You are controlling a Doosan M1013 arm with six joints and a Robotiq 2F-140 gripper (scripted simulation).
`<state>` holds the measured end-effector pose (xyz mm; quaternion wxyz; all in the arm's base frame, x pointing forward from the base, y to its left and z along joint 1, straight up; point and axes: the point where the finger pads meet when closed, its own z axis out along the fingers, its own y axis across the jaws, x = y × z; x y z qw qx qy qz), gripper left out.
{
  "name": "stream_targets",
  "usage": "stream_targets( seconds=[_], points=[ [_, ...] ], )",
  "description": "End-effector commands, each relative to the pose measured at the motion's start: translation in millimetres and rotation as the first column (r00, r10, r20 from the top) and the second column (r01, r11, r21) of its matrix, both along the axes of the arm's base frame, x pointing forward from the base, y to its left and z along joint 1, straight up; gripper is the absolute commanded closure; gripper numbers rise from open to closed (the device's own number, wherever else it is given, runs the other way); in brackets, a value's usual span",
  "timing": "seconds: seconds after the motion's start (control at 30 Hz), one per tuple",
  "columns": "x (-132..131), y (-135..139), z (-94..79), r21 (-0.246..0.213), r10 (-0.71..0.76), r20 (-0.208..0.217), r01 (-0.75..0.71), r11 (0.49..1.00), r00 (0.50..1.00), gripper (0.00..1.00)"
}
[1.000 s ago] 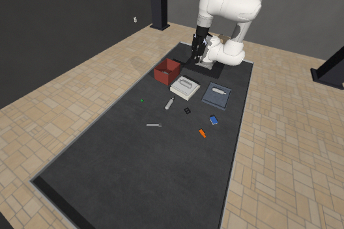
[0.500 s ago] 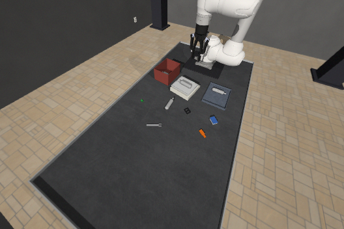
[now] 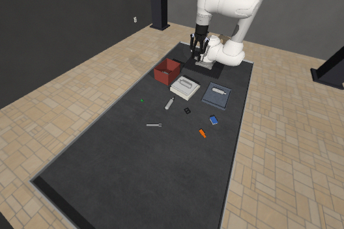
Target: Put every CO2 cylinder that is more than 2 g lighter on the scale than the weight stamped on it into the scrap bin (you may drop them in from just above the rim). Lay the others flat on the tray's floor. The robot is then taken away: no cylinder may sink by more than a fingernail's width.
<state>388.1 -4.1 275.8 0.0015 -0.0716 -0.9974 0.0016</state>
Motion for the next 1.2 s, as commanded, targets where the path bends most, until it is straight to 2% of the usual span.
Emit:
stream_targets(
  seconds=[0.0, 0.83, 0.93, 1.0, 1.07, 1.17],
  points=[
    [0.4, 0.1, 0.5, 0.0, 0.0, 0.001, 0.0, 1.0, 1.0, 0.6],
    [1.4, -0.1, -0.2, 0.0, -0.016, 0.001, 0.016, 1.0, 1.0, 0.6],
    [7.6, -1.0, -4.2, 0.0, -0.109, 0.001, 0.109, 0.994, 0.994, 0.6],
    [15.4, -2.2, -9.4, 0.0, -0.225, 0.002, 0.225, 0.974, 0.974, 0.6],
    [15.4, -2.2, -9.4, 0.0, -0.225, 0.002, 0.225, 0.974, 0.974, 0.6],
    [31.8, -4.8, -20.9, 0.0, -0.461, 0.002, 0.461, 0.887, 0.887, 0.6]
  ],
)
